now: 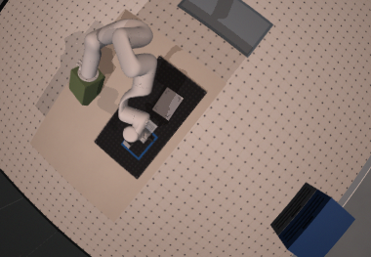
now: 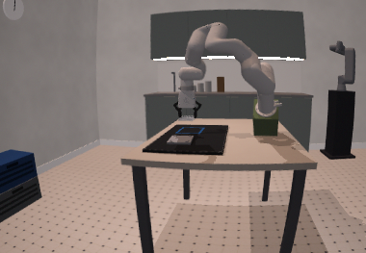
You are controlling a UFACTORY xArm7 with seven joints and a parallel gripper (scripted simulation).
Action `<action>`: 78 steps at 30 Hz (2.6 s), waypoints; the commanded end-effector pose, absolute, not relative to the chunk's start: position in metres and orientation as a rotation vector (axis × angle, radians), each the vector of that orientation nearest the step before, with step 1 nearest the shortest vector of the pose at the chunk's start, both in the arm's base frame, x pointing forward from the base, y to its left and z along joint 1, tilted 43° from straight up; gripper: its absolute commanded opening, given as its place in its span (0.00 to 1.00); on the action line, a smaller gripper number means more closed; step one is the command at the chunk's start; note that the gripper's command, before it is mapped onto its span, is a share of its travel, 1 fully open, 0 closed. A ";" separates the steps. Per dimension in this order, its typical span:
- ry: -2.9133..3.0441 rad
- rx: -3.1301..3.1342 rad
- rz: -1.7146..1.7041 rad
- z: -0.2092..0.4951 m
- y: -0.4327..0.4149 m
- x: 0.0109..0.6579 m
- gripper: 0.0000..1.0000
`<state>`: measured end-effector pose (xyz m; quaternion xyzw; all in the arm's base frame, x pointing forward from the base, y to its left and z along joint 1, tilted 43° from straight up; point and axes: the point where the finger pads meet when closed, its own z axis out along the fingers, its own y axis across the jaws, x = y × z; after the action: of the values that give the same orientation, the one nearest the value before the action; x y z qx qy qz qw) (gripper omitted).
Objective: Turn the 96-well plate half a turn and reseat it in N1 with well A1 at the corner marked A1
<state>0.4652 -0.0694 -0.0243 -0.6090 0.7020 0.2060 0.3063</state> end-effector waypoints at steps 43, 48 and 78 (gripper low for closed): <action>1.860 -1.610 0.539 -0.090 -0.139 0.463 0.00; 1.860 -1.611 0.539 -0.090 -0.139 0.463 0.00; 1.860 -1.610 0.540 -0.101 -0.129 0.466 0.00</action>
<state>0.4643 -0.1270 -0.1001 -0.6090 0.7017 0.2072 0.3064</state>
